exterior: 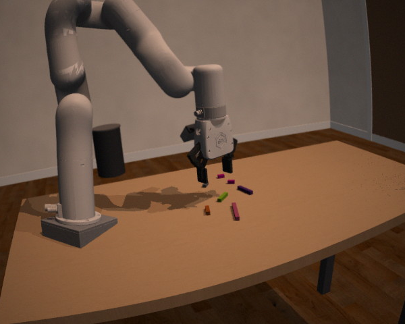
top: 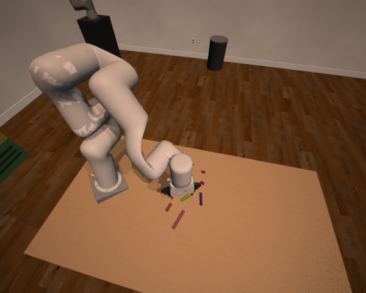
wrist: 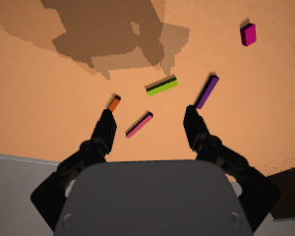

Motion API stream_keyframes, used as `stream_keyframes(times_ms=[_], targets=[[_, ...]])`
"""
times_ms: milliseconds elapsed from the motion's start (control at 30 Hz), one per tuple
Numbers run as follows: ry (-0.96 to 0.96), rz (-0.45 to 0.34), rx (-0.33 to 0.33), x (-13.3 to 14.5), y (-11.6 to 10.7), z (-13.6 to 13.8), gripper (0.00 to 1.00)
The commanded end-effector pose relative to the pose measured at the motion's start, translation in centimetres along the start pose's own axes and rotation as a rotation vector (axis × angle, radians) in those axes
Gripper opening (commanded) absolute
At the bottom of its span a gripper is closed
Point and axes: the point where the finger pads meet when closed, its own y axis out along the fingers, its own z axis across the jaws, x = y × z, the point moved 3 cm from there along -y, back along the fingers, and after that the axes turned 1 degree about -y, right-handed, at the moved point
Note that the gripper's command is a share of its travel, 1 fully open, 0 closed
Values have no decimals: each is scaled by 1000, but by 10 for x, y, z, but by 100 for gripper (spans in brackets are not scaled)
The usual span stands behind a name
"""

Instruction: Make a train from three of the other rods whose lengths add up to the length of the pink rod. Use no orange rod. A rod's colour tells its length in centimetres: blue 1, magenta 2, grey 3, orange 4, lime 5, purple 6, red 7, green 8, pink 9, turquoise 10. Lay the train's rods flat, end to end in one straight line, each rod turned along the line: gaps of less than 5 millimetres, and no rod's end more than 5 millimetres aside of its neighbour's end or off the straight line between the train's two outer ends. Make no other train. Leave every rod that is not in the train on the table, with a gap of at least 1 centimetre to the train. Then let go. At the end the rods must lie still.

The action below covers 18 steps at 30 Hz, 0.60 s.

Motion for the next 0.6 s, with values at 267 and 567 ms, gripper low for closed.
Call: stream_keyframes(times_ms=[267,567], targets=[[380,-15,-5,0,-1,1,100],[602,-16,-3,0,-1,1,100]])
